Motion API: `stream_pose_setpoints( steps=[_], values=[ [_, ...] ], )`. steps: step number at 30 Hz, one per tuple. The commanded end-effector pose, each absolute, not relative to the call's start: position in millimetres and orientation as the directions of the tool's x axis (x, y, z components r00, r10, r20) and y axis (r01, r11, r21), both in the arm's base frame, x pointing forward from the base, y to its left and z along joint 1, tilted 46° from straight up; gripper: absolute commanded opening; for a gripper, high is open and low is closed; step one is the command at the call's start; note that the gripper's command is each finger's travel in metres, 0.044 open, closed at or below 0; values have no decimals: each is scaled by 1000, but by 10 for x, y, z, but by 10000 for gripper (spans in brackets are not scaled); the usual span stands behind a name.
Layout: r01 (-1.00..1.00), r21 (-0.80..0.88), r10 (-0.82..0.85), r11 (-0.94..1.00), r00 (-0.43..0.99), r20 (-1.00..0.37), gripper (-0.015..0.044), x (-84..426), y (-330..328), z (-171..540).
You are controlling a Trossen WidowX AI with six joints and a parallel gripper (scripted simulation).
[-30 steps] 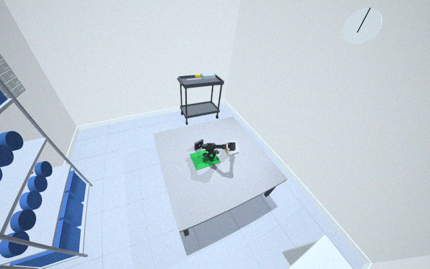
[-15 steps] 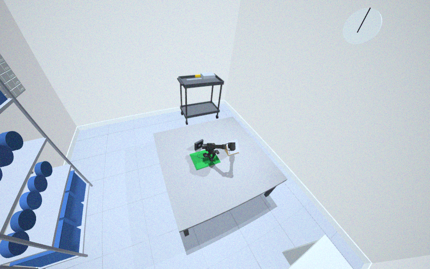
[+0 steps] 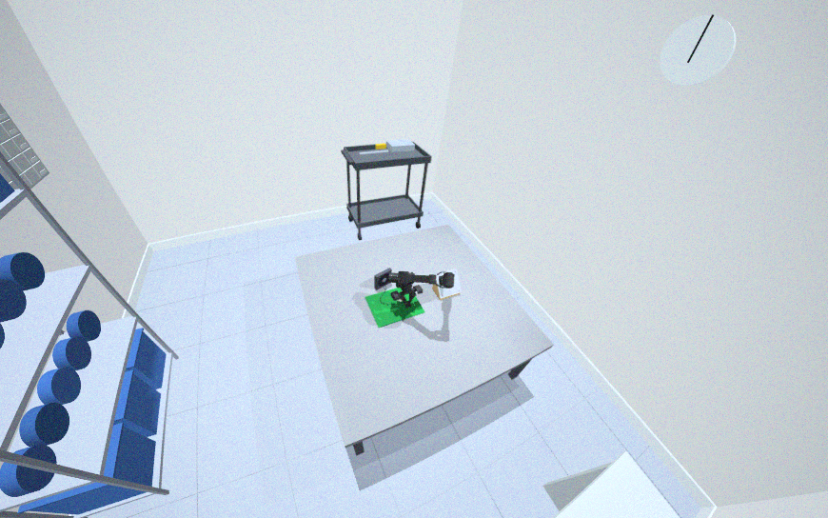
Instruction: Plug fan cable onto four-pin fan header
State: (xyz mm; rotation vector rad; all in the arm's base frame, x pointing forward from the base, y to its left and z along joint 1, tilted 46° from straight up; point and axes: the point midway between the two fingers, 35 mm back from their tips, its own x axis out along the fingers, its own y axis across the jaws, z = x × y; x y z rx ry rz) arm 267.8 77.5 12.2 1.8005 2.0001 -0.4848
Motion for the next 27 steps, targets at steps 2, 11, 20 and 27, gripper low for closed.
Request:
stream_pose_setpoints(
  steps=[2,11,20,27],
  values=[
    [994,19,852,111,-85,-517,0,2698,648,248],
    [994,17,854,111,-87,-512,0,2690,490,426],
    [971,134,829,198,-93,-551,0,2692,513,444],
    [893,299,787,338,-94,-609,0,2701,547,477]
  ],
)
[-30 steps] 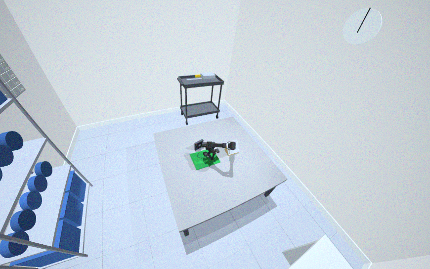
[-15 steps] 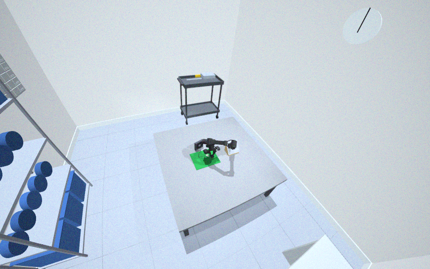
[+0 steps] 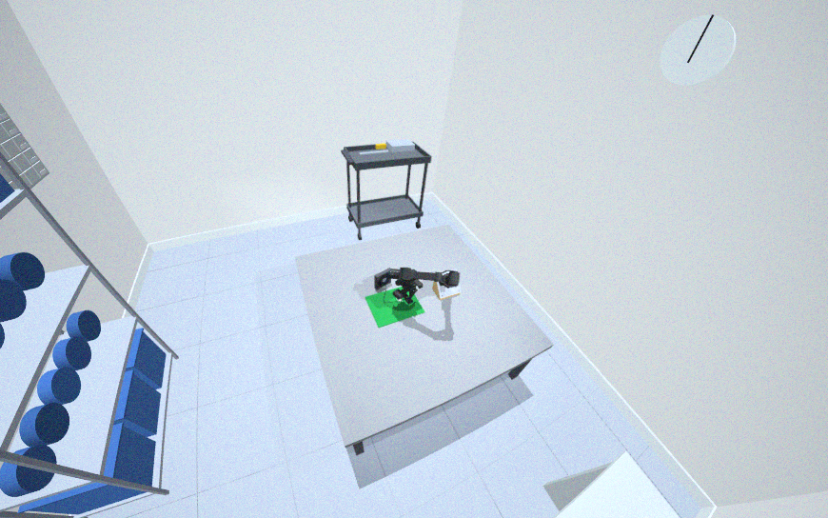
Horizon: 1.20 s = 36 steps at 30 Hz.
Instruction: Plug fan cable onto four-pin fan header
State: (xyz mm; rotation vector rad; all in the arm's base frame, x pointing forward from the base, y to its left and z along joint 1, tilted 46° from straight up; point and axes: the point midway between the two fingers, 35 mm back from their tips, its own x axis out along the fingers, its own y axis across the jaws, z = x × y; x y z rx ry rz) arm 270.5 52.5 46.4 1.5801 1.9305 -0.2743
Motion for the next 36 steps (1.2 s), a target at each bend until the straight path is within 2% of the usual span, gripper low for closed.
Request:
stream_pose_setpoints(
  steps=[1,14,36],
  values=[
    [877,320,781,357,-93,-617,0,2703,551,482],
    [639,513,707,573,-68,-704,0,2738,600,550],
    [628,367,547,686,-113,-829,0,2595,691,354]
  ],
)
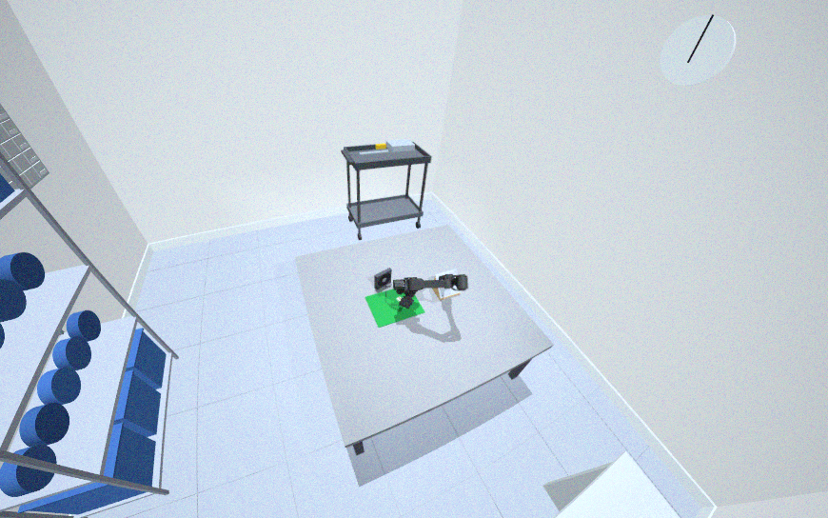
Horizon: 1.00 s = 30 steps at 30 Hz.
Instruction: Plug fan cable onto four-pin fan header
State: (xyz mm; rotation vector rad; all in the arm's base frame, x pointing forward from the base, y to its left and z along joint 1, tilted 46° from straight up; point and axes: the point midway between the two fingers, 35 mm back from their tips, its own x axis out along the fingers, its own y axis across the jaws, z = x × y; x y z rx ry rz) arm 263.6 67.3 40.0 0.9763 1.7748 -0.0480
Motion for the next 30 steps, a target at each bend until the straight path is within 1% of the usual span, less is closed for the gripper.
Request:
stream_pose_setpoints(
  steps=[1,15,30],
  values=[
    [628,358,537,691,-114,-836,0,2587,695,343],
    [619,229,364,751,-98,-926,0,2498,736,196],
    [626,128,182,769,-22,-983,0,2454,756,95]
  ],
)
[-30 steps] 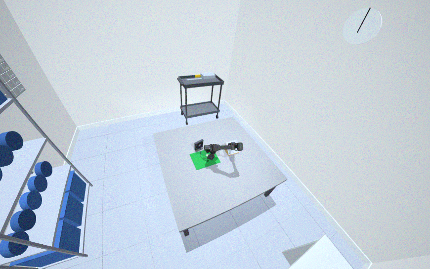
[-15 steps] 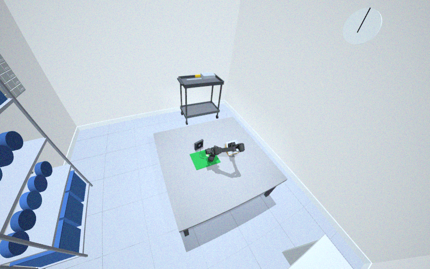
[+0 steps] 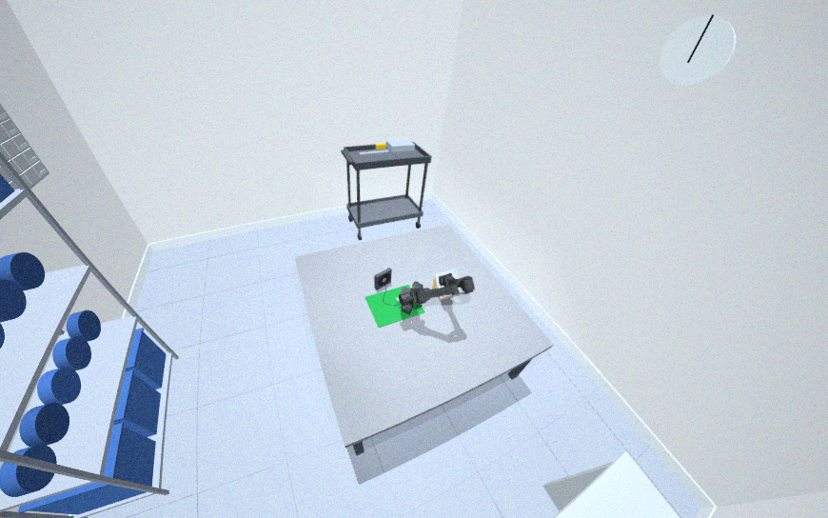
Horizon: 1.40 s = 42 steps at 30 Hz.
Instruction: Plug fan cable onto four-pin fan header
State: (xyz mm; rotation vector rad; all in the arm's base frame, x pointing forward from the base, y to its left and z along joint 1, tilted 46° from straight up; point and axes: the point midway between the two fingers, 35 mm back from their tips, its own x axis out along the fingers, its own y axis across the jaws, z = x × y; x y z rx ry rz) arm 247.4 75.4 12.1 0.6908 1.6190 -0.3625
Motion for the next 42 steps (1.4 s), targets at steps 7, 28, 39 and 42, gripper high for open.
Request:
stream_pose_setpoints(
  steps=[7,28,39,42],
  values=[
    [635,99,103,766,30,-994,0,2448,762,70],
    [679,95,-92,728,234,-968,0,2464,793,79],
    [699,143,-165,701,354,-921,0,2479,821,132],
    [703,162,-181,693,387,-904,0,2482,830,151]
  ],
)
